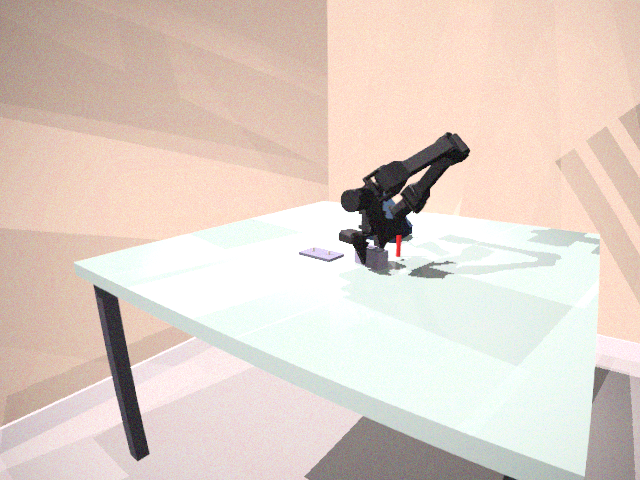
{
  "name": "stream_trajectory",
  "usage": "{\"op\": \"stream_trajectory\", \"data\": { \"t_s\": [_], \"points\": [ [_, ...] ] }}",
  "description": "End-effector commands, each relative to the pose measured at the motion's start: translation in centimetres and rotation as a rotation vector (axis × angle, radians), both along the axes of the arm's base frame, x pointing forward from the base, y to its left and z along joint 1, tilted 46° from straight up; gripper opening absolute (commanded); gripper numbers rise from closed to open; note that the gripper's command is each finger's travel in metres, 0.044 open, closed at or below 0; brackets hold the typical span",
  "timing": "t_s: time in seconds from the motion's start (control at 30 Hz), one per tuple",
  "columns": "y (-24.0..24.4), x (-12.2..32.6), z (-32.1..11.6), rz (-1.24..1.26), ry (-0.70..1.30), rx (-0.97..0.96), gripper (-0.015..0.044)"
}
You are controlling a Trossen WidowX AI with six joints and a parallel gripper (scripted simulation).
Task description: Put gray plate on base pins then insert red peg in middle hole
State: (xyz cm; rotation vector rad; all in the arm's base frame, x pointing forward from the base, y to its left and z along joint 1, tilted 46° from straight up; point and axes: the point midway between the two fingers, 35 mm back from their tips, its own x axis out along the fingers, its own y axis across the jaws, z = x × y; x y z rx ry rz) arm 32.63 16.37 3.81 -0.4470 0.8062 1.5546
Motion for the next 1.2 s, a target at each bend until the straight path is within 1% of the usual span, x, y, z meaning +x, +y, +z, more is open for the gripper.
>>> {"op": "stream_trajectory", "data": {
  "t_s": [0.0,0.37,0.43,1.17],
  "points": [
    [0.1,-0.1,-0.1,-0.004,0.008,0.004,0.0118],
    [0.1,-0.1,-0.1,-0.004,0.008,0.004,0.0045],
    [0.0,-0.1,0.0,-0.005,0.008,0.004,0.0000],
    [-4.9,1.7,4.1,-0.007,0.005,-0.009,0.0000]
  ]
}}
